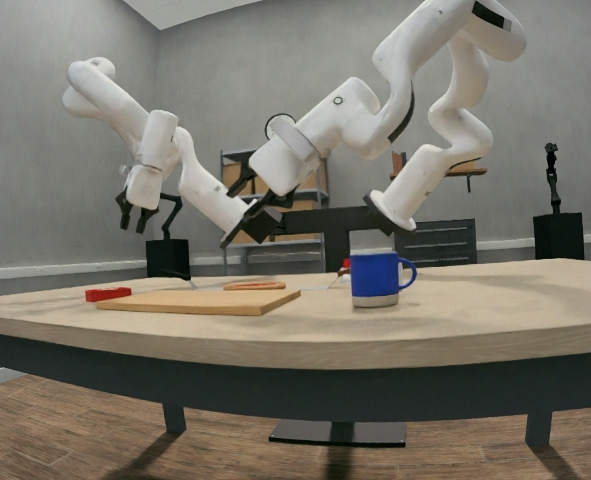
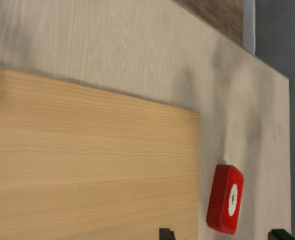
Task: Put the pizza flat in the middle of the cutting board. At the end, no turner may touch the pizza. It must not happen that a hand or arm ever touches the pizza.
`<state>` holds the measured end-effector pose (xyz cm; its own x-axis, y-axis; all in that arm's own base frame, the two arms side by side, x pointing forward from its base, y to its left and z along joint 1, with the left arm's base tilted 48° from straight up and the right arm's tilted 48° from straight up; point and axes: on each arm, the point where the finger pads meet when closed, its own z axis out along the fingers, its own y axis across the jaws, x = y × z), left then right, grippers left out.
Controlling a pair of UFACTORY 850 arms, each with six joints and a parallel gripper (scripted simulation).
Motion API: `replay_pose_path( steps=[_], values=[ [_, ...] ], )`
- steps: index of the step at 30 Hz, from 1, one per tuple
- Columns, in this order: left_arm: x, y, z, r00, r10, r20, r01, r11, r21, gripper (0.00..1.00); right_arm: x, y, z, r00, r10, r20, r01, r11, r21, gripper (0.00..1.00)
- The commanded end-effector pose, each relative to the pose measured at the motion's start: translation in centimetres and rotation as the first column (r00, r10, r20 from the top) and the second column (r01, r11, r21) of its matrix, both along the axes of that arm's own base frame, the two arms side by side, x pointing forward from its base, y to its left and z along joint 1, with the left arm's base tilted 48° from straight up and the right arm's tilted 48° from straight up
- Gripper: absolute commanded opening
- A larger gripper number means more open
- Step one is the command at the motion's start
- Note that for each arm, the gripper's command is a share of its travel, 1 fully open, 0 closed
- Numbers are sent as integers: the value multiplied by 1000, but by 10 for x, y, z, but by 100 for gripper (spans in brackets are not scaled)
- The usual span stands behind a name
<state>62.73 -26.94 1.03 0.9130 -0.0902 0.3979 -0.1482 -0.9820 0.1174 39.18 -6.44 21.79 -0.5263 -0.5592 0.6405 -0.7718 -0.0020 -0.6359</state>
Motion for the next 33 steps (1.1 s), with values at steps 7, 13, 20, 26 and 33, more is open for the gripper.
replay_pose_path(
  steps=[7, 13, 20, 26, 33],
  values=[
    [-8, -3, -6, 996, 92, 3, -91, 995, -25, 52, -3, -3, -9, 1000, 16, -13, -16, 1000, 4, 52],
    [-13, -3, -10, 988, 155, 1, -155, 987, -45, 52, -5, -5, -15, 999, 25, -20, -25, 1000, 7, 52],
    [-22, -1, -18, 973, 232, -7, -232, 971, -64, 52, -8, -8, -23, 999, 38, -34, -37, 999, 11, 52],
    [-34, 3, -27, 944, 329, -14, -329, 941, -83, 52, -12, -11, -32, 997, 52, -49, -51, 999, 16, 52],
    [-44, 8, -35, 907, 422, -18, -421, 902, -98, 52, -16, -14, -41, 996, 65, -64, -64, 998, 24, 52]
  ],
)
